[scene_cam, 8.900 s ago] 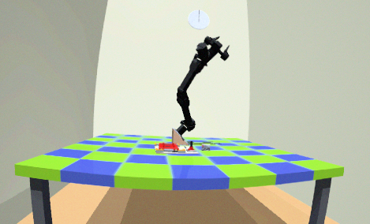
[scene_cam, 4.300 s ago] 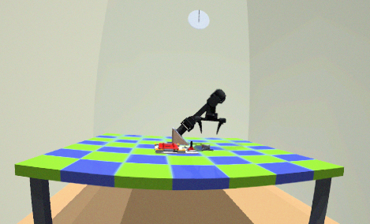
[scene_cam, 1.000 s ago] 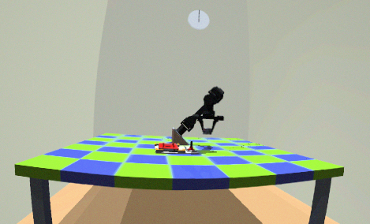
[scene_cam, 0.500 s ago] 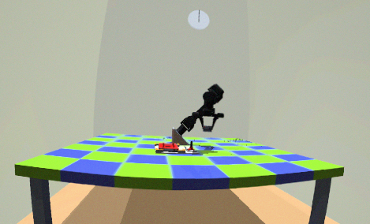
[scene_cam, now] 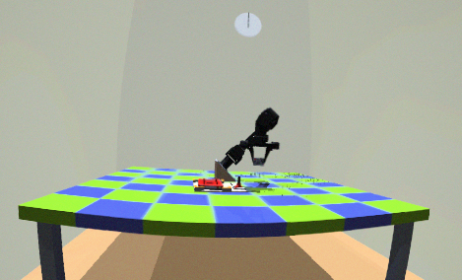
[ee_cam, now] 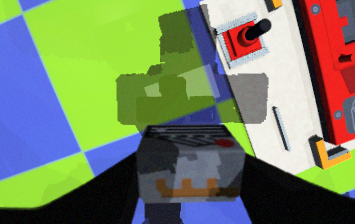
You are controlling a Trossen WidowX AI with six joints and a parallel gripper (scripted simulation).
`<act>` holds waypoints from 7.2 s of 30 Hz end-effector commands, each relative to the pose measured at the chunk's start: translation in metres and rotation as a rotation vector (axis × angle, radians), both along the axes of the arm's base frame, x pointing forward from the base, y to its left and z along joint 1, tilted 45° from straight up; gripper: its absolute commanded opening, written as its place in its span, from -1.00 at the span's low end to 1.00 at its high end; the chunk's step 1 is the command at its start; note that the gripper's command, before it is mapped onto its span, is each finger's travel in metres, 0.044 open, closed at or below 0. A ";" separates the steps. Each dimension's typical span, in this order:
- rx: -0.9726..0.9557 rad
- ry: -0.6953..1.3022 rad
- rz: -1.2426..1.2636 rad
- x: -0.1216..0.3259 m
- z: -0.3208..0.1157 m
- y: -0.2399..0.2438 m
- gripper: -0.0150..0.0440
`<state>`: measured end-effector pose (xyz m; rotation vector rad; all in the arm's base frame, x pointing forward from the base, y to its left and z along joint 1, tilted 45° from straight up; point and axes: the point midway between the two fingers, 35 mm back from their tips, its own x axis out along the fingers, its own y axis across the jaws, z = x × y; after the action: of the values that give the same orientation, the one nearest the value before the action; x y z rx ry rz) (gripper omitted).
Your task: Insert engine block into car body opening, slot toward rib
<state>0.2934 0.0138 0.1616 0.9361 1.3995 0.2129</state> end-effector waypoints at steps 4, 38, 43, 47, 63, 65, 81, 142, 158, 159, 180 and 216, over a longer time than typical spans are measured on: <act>-0.096 -0.131 -0.134 -0.007 0.001 0.004 -0.49; -0.268 -0.464 -0.485 -0.018 -0.019 0.033 -0.49; -0.267 -0.464 -0.485 -0.017 -0.028 0.042 -0.49; -0.267 -0.464 -0.485 -0.016 -0.033 0.047 -0.49; -0.265 -0.464 -0.486 -0.013 -0.056 0.070 -0.49; -0.265 -0.464 -0.486 -0.013 -0.058 0.072 -0.49; -0.264 -0.463 -0.486 -0.011 -0.080 0.094 -0.49; -0.265 -0.446 -0.490 -0.038 -0.049 0.077 1.00; -0.165 -0.046 -0.595 -0.035 -0.061 0.073 1.00; -0.158 -0.020 -0.604 -0.035 -0.061 0.072 1.00; 0.037 0.558 -0.826 -0.032 -0.059 0.064 1.00; 0.291 1.118 -1.062 -0.007 -0.044 0.055 1.00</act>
<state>0.2843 0.0633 0.1225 2.0744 1.6055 -1.0813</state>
